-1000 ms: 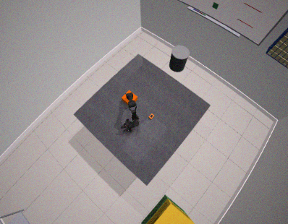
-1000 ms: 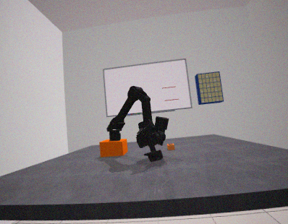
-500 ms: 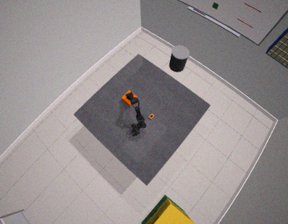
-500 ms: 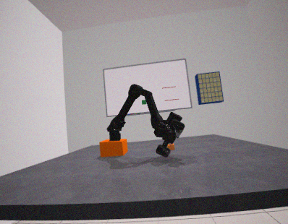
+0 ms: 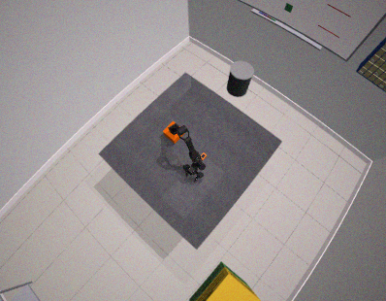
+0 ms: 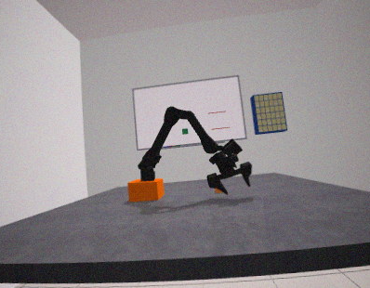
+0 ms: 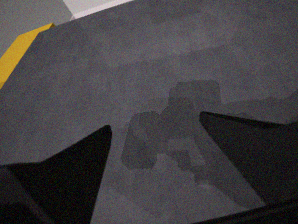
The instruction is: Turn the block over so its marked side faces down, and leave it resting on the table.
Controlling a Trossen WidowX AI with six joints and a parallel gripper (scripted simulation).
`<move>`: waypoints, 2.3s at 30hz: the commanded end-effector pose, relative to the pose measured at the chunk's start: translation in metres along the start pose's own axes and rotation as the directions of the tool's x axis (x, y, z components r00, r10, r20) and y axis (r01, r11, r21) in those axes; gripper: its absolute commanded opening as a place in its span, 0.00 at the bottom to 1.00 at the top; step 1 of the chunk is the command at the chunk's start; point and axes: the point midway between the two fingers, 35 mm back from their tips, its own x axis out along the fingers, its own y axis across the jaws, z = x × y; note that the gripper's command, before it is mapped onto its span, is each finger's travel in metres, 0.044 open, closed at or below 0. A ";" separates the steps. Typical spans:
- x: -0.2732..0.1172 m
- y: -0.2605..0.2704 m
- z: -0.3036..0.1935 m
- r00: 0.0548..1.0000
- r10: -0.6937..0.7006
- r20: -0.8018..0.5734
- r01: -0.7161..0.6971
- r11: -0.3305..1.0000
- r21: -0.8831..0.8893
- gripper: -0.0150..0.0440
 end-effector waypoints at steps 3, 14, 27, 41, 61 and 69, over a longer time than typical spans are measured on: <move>-0.072 0.027 -0.050 0.936 0.015 -0.351 -0.216 0.814 -0.540 1.00; -0.152 0.015 -0.085 0.782 -0.101 -0.615 -0.529 0.414 -0.741 1.00; -0.209 -0.004 -0.094 0.643 -0.214 -0.735 -0.728 0.128 -0.674 1.00; -0.186 -0.012 -0.120 0.643 -0.214 -0.735 -0.727 0.128 -0.674 1.00; -0.168 -0.018 -0.141 0.643 -0.214 -0.735 -0.727 0.128 -0.674 1.00; -0.159 -0.021 -0.151 0.643 -0.214 -0.735 -0.727 0.128 -0.674 1.00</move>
